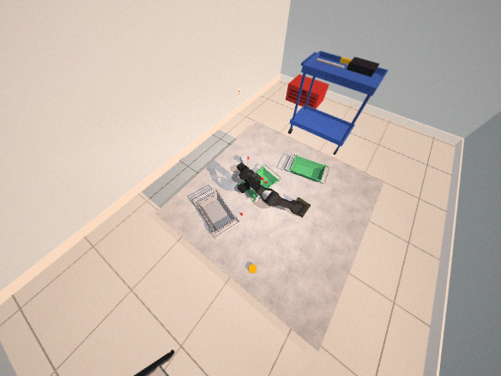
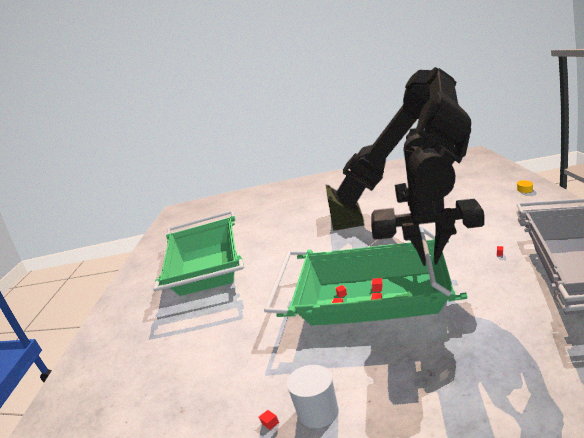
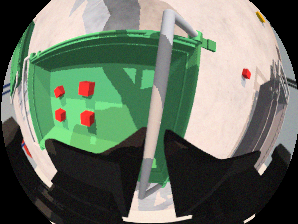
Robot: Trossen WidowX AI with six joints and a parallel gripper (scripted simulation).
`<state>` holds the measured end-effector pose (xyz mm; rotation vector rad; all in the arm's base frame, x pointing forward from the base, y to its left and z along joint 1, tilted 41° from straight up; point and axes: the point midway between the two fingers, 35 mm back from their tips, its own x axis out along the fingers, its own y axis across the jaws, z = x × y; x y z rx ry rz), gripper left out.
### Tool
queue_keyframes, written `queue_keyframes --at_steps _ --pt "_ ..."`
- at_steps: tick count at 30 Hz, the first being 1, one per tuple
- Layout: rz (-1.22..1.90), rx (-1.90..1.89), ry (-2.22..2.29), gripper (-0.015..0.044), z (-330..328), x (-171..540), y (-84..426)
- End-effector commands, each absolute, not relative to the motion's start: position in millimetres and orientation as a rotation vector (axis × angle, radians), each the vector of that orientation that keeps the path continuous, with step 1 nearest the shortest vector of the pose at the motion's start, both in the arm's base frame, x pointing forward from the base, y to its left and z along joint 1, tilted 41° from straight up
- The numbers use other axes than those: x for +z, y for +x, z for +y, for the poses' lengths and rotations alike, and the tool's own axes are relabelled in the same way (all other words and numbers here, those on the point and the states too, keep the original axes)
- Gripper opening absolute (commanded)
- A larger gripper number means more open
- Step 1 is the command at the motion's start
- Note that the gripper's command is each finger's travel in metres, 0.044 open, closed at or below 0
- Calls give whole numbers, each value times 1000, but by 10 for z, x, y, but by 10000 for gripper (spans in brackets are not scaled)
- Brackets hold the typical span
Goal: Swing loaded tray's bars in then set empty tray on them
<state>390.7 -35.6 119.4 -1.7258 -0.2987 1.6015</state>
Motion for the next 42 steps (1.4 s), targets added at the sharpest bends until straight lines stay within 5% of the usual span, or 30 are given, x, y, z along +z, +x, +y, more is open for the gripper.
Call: queue_keyframes --at_steps 1,42 --pt "-300 1610 -1719 82 -355 1055 3882" --pt "-250 1591 -1724 82 -572 1360 3821"
